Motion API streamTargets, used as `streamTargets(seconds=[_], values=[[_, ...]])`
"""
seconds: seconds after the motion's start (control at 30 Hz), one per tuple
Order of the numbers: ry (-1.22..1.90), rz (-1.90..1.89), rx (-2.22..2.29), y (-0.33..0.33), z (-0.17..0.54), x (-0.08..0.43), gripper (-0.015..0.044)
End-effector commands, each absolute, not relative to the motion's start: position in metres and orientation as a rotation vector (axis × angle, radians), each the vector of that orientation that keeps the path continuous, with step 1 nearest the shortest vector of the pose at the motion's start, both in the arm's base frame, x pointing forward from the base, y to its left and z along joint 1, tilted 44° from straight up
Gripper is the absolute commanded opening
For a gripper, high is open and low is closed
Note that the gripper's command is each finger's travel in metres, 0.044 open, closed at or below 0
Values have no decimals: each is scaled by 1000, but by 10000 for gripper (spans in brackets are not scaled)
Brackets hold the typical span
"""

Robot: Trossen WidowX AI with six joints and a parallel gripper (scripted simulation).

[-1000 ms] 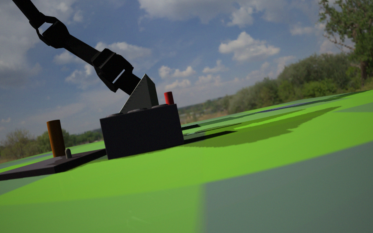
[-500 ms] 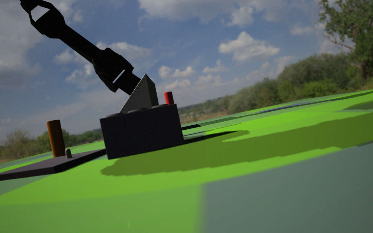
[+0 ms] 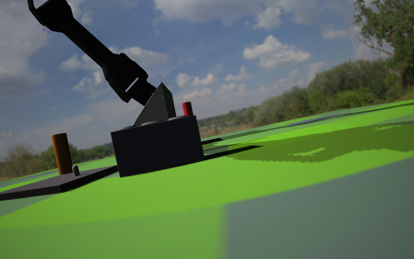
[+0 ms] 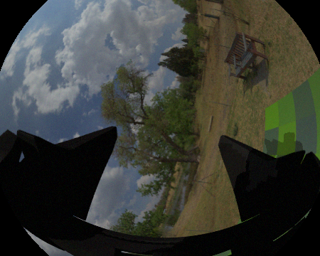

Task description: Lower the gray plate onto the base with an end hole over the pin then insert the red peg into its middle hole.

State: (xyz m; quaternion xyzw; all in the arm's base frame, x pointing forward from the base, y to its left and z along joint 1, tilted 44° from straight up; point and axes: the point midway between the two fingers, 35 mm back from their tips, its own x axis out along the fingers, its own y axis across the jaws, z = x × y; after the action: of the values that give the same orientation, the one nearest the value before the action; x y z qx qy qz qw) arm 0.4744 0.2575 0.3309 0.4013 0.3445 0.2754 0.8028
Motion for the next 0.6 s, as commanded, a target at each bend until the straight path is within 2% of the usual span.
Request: streamTargets(seconds=[0.0,0.27,0.57], values=[[888,315,947,248,264,484,440],[1062,-299,997,205,138,473,440],[1018,-985,821,132,34,418,440]])
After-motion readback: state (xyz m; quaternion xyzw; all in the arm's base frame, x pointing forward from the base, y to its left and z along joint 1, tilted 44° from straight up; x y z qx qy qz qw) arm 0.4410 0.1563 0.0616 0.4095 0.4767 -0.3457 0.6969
